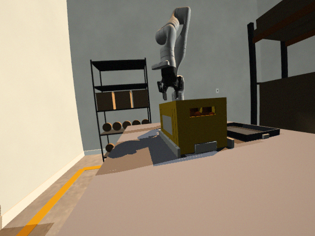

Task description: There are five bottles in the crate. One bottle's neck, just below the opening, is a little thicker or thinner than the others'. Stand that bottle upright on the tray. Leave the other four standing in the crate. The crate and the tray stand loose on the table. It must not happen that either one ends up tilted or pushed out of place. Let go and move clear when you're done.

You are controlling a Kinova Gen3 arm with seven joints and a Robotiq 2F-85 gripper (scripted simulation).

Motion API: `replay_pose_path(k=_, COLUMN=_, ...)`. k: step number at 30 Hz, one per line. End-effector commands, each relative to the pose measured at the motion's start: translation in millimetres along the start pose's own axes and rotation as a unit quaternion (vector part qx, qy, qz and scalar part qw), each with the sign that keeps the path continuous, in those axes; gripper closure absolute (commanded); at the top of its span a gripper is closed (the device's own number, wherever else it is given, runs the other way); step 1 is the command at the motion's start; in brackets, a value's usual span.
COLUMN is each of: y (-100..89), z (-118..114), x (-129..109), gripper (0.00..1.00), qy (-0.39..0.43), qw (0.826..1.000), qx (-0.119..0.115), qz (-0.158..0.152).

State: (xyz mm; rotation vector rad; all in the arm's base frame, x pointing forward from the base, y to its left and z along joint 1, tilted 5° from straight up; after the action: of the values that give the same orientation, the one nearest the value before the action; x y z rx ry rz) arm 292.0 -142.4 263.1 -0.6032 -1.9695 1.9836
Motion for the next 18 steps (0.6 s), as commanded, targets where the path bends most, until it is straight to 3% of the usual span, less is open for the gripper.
replay_pose_path(k=1, y=1.8, z=2.5, x=0.3, gripper=0.36, qy=0.003, qw=1.000, qx=0.003, qz=-0.002)
replay_pose_path(k=18, y=6.6, z=2.5, x=0.2, gripper=0.36, qy=0.003, qw=1.000, qx=0.003, qz=-0.002)
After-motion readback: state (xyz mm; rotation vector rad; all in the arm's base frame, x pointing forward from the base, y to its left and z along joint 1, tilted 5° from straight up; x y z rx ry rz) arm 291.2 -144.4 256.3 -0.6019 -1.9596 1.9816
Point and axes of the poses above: the point where the finger pads meet when closed, its own y axis out along the fingers, its own z axis across the jaws, x = y × z, the point moved 9 cm from there along -y, back along the fingers, and after that the axes turned 15 degrees about -y, right-handed, at the moved point
